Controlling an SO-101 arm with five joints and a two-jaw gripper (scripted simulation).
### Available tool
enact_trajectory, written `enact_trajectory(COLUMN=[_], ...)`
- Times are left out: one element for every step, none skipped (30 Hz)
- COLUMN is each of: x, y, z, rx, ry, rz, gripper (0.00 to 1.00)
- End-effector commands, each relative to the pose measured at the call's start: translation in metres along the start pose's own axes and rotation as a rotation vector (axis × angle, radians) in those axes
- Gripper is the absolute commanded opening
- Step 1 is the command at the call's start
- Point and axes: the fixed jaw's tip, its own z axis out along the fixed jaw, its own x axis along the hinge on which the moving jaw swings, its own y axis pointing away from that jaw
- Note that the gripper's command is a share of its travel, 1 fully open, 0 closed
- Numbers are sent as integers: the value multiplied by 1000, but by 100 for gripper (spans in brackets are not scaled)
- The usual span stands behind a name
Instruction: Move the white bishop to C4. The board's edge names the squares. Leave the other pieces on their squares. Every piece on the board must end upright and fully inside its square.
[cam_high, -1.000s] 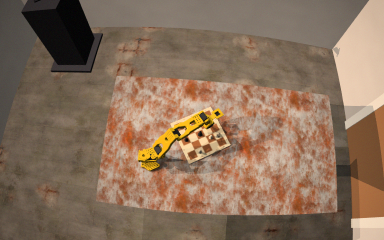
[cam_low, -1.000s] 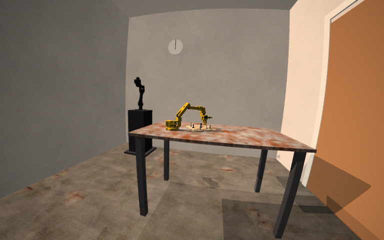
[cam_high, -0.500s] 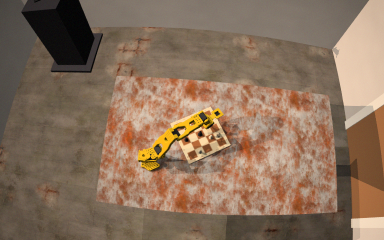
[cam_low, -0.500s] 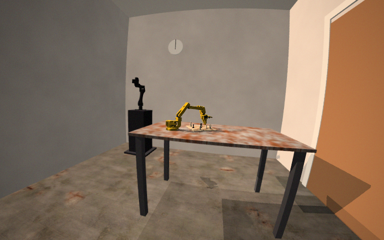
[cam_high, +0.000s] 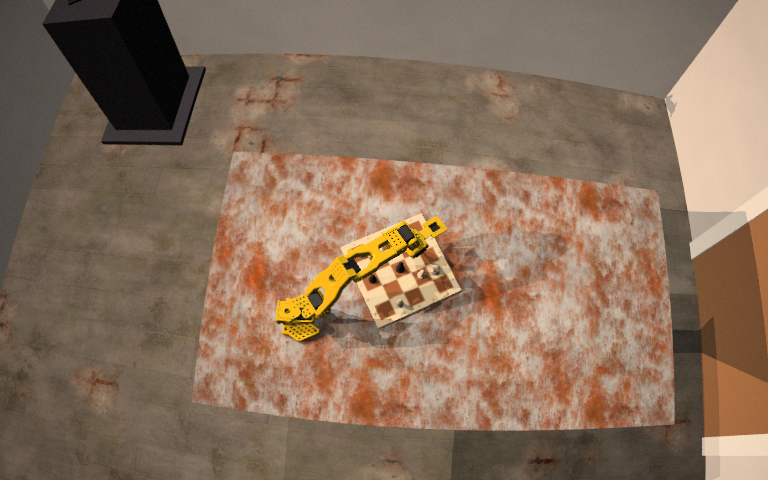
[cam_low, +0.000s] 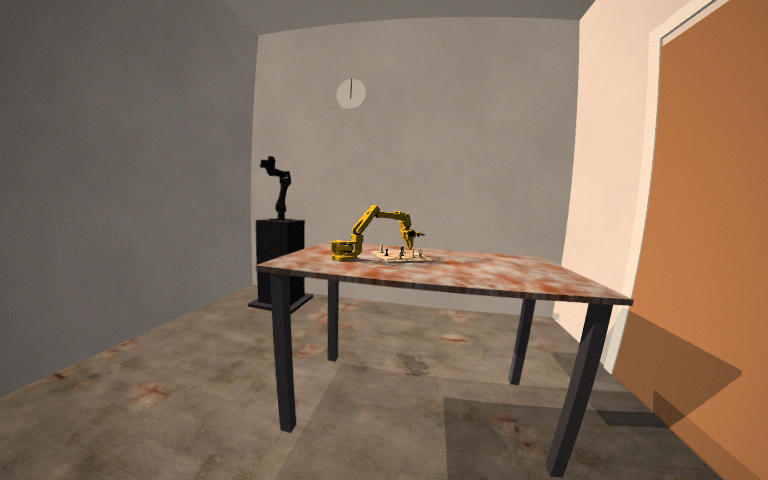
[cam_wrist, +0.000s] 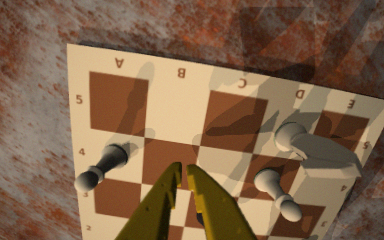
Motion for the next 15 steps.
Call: enact_trajectory(x=[1,1,1,1,0,0,0,-1,-1,-1,-2,-2,-3,-4,-5], y=[3,3,3,3,3,3,3,3,3,3,3,3,3,3,3], z=[-1,-1,-1,-2,-2,-3,-5,-7,-7,-7,-9,-12,-15,-19,-22], rx=[-4,-4,-4,-4,-4,-4,-4,-4,-4,-4,-4,-4,-4,-4,-4], ry=[-3,-3,-3,-3,-3,-3,-3,-3,-3,-3,-3,-3,-3,-3,-3], rz=[-6,-6,-6,-6,-6,-6,-6,-6,-6,-6,-6,-6,-6,-6,-6], gripper=[0,0,0,0,0,0,0,0,0,0,0,0,0,0,0])
